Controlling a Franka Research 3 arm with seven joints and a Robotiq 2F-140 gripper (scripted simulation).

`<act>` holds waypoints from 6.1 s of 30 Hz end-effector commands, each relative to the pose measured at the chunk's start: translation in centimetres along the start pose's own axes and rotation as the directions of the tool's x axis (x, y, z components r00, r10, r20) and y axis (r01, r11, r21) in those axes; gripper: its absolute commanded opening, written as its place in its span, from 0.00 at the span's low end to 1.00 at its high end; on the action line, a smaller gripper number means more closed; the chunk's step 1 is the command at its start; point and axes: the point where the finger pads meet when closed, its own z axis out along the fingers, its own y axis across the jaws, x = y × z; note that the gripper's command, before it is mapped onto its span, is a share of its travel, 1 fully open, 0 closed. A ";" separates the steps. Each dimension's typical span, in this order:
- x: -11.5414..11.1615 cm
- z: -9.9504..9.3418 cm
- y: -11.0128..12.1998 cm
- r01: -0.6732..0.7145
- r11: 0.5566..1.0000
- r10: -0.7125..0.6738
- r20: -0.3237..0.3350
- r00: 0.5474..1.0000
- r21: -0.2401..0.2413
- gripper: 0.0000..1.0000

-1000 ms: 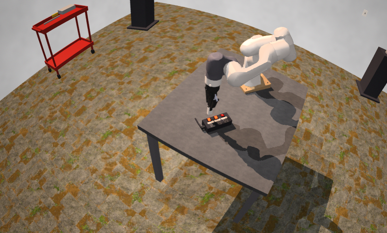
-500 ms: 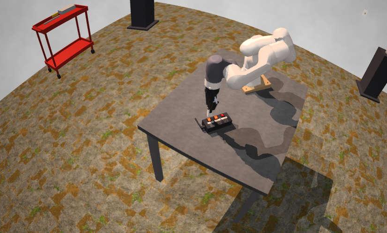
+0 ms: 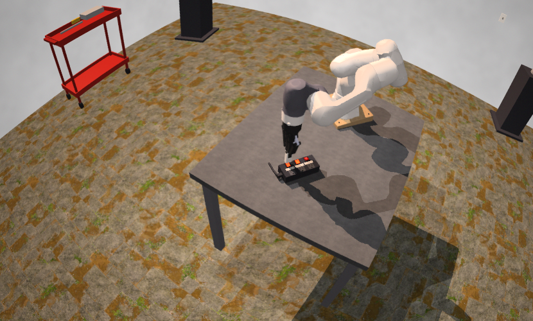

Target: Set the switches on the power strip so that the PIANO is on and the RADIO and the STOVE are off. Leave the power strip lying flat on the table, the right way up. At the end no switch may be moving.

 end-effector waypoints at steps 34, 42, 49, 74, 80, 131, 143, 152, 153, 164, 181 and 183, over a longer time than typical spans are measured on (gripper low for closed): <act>-0.2 0.4 -0.1 0.002 1.000 -0.002 0.005 1.000 -0.001 0.00; -0.2 0.4 -0.1 0.002 1.000 -0.002 0.005 1.000 -0.001 0.00; -0.2 0.4 -0.1 0.002 1.000 -0.002 0.005 1.000 -0.001 0.00; -0.2 0.4 -0.2 0.002 1.000 -0.002 0.005 1.000 -0.001 0.00; -0.2 0.4 -0.2 0.002 1.000 -0.002 0.005 1.000 -0.001 0.00; -0.2 1.3 -0.2 0.002 1.000 -0.002 0.005 1.000 -0.001 0.00; -0.2 1.4 -0.2 0.002 1.000 -0.002 0.005 1.000 -0.001 0.00; -0.2 1.4 -0.2 0.002 1.000 -0.002 0.005 1.000 -0.001 0.00; -0.2 1.4 -0.2 0.002 1.000 -0.002 0.005 1.000 -0.001 0.00; -0.2 -0.2 -0.2 0.002 1.000 -0.002 0.005 1.000 -0.001 0.00; -0.1 -2.6 -0.2 0.002 1.000 -0.002 0.005 1.000 -0.001 0.00; -0.1 -2.6 -0.2 0.002 1.000 -0.002 0.005 1.000 -0.001 0.00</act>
